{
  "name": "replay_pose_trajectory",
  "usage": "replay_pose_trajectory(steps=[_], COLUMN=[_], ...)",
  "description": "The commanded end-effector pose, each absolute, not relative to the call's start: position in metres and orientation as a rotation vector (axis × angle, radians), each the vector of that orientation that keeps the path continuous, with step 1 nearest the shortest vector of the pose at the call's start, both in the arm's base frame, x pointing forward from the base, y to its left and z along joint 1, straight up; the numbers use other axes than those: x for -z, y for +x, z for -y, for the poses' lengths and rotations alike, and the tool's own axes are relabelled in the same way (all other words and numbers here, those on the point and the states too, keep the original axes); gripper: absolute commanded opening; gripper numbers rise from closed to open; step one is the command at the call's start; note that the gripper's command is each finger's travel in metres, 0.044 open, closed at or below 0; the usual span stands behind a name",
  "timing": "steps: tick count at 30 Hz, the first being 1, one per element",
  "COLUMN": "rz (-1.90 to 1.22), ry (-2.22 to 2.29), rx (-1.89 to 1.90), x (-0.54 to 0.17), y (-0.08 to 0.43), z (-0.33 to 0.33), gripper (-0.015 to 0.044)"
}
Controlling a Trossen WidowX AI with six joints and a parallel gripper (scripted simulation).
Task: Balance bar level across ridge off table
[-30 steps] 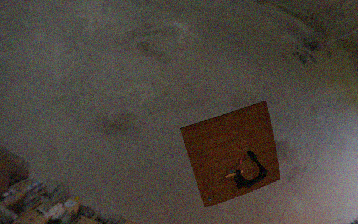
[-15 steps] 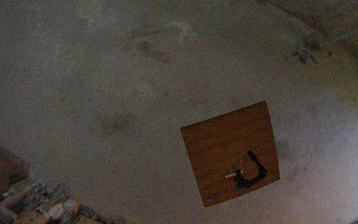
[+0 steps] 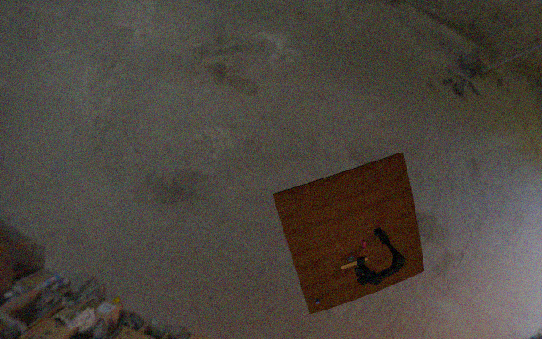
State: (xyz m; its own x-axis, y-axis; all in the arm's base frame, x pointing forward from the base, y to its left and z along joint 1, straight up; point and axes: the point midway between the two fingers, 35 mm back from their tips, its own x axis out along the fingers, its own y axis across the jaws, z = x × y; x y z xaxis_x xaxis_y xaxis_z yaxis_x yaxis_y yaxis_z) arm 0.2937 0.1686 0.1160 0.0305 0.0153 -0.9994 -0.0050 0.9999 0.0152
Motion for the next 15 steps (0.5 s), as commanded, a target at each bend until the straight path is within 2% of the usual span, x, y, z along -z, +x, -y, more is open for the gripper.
replay_pose_trajectory(steps=[1, 15], rz=[-1.544, -1.544], ry=[0.013, 0.013], rx=[-0.012, -0.012], x=[-0.1139, -0.1153], y=[0.2927, 0.2925], z=[-0.1684, -0.1684], gripper=[0.0, 0.0])
